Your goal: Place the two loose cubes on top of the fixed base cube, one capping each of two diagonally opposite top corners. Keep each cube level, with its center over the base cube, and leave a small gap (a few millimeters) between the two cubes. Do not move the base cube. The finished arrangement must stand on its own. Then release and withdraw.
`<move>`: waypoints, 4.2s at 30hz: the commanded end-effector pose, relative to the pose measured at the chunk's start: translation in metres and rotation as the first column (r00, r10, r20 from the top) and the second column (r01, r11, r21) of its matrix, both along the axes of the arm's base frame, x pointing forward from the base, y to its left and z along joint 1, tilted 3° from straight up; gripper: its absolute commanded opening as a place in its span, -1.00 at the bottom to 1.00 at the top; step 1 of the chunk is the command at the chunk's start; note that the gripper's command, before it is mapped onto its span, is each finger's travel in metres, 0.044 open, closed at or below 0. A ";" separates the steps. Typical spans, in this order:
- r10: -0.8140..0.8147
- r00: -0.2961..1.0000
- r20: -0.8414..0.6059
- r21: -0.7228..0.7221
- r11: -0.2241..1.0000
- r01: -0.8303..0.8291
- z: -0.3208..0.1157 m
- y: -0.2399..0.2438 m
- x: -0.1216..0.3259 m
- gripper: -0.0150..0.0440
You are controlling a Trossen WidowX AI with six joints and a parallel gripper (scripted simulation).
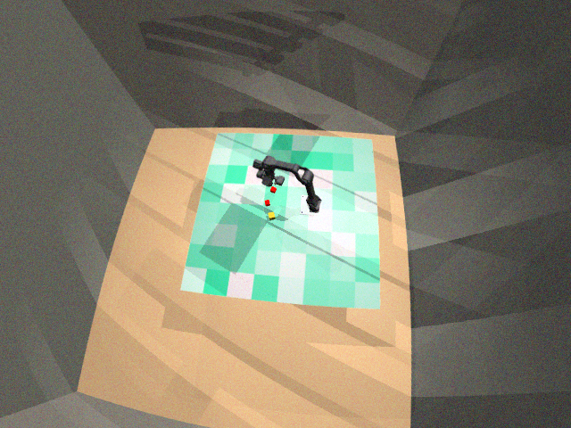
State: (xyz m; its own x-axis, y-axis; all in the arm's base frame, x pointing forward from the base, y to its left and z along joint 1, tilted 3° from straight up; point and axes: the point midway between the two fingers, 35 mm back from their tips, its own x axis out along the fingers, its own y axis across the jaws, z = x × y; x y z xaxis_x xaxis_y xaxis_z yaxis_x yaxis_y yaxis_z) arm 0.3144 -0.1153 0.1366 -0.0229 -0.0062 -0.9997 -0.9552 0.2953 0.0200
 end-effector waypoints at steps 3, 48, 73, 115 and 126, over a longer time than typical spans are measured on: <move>-0.005 1.000 -0.008 -0.005 1.000 0.005 -0.034 -0.001 -0.003 0.41; -0.001 1.000 -0.006 -0.007 1.000 0.001 -0.097 -0.001 -0.006 -0.14; -0.001 1.000 -0.005 -0.007 1.000 0.001 -0.019 -0.002 0.001 -0.14; -0.660 0.752 0.005 -0.024 0.751 0.659 -0.007 0.086 0.011 -0.14; -0.845 0.534 0.013 -0.023 0.534 0.845 -0.012 0.117 0.012 -0.14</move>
State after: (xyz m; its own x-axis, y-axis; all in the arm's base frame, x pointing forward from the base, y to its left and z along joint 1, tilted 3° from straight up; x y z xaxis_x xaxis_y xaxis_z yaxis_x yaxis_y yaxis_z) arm 0.3264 -0.0062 0.1243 -0.0359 -0.0133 -0.9993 -0.3158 0.9488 -0.0013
